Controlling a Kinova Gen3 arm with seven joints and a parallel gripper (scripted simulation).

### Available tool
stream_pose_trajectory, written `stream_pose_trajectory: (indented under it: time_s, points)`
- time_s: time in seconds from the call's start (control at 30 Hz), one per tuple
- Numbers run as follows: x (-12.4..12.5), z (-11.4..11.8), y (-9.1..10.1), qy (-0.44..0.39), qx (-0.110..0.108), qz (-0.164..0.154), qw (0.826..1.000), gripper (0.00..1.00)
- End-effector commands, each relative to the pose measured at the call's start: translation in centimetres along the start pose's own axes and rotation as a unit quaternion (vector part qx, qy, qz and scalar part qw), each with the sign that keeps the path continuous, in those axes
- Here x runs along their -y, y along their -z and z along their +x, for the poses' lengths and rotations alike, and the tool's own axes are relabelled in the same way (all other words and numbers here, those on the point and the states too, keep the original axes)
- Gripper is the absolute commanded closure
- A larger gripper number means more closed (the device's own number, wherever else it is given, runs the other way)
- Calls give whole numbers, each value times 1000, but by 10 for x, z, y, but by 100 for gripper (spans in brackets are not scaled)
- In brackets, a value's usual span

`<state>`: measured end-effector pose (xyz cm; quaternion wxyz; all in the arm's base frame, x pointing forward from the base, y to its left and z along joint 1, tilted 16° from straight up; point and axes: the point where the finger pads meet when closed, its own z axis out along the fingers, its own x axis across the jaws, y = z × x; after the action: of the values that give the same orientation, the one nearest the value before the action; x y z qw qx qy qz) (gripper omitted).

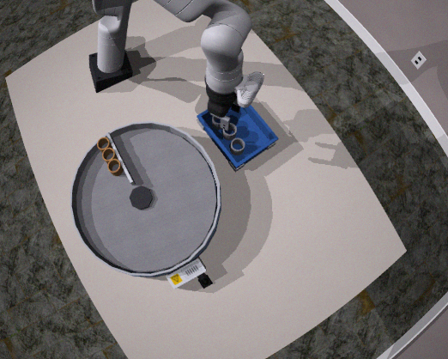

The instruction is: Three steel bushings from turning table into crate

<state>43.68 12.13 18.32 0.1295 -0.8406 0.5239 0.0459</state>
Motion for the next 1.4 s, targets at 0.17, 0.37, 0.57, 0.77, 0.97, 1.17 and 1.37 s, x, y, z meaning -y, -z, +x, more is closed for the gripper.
stream_pose_trajectory:
  time_s: [0.17, 0.37, 0.57, 0.77, 0.97, 1.17, 1.37]
  points:
    - [0, 0, 1, 0, 0, 1, 1000, 0]
    - [0, 0, 1, 0, 0, 1, 1000, 0]
    - [0, 0, 1, 0, 0, 1, 1000, 0]
    - [0, 0, 1, 0, 0, 1, 1000, 0]
    - [1, -1, 2, 71, 0, 1, 997, 0]
    - [1, -1, 4, 119, 0, 1, 993, 0]
    - [1, -1, 4, 119, 0, 1, 993, 0]
